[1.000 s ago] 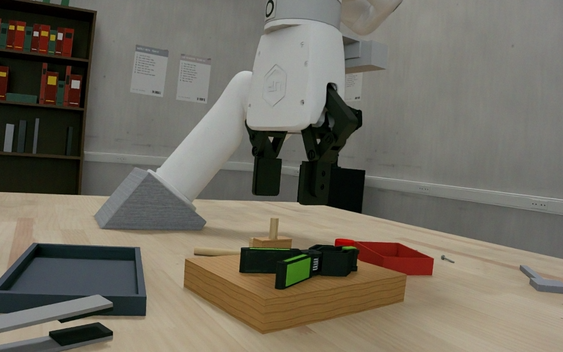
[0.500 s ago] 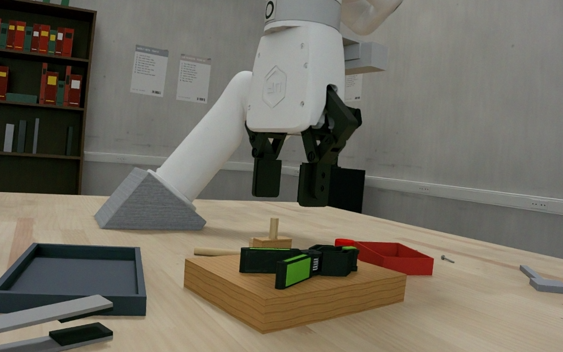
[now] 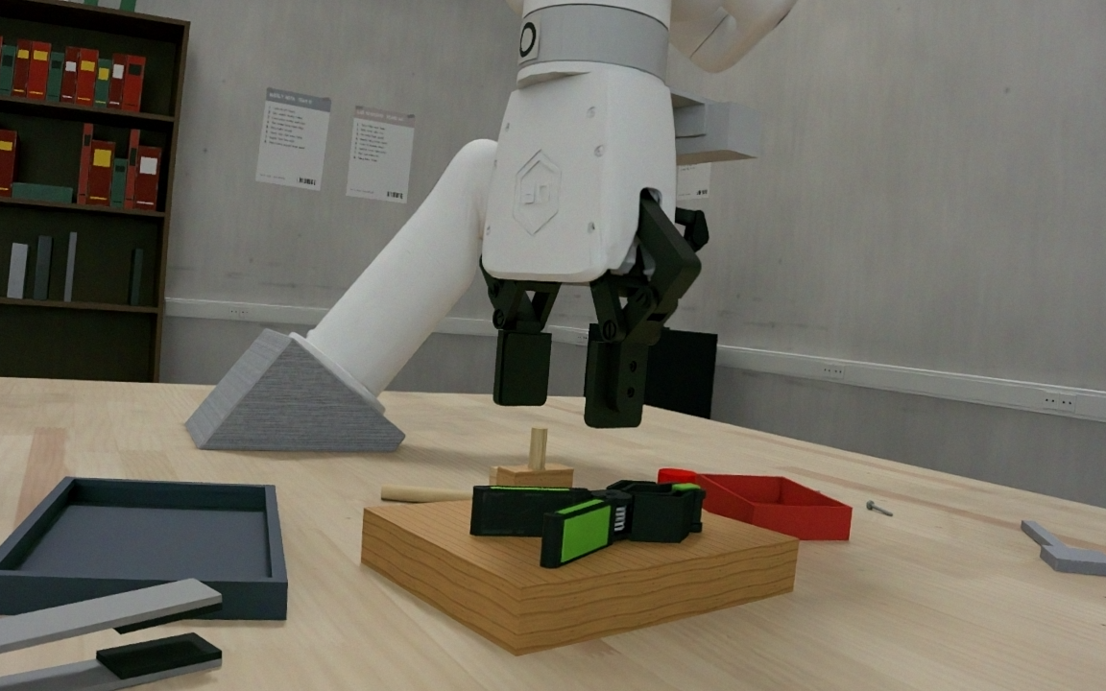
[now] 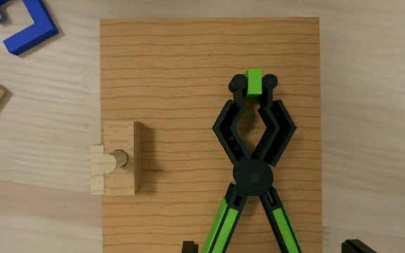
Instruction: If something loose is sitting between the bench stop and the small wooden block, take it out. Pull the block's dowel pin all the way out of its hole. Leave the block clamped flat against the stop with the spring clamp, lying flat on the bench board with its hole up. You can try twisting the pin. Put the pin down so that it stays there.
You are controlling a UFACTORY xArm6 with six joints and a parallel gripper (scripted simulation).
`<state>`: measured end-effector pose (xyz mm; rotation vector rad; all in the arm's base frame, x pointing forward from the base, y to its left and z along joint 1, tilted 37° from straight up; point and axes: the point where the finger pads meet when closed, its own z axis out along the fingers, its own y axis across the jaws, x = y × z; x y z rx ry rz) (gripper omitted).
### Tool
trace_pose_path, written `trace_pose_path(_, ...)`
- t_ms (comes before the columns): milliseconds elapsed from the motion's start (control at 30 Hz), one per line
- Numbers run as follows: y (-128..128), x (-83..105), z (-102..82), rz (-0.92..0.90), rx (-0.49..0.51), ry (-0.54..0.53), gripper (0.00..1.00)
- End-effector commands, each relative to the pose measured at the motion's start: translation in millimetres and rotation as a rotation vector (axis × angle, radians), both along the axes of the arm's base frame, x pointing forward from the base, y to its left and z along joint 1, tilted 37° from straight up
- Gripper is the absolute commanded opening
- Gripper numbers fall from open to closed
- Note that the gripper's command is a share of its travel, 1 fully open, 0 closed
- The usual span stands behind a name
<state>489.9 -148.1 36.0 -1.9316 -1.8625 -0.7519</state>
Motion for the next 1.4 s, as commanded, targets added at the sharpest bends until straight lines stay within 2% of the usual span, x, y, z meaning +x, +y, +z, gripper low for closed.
trace_pose_path(0,0,1.7,-1.1,-0.002,-0.003,-0.004,0.77)
trace_pose_path(733,12,4.7,-17.1,-0.002,-0.003,-0.004,0.77)
trace_pose_path(1367,14,5.1,-19.3,-0.002,-0.003,-0.004,0.77)
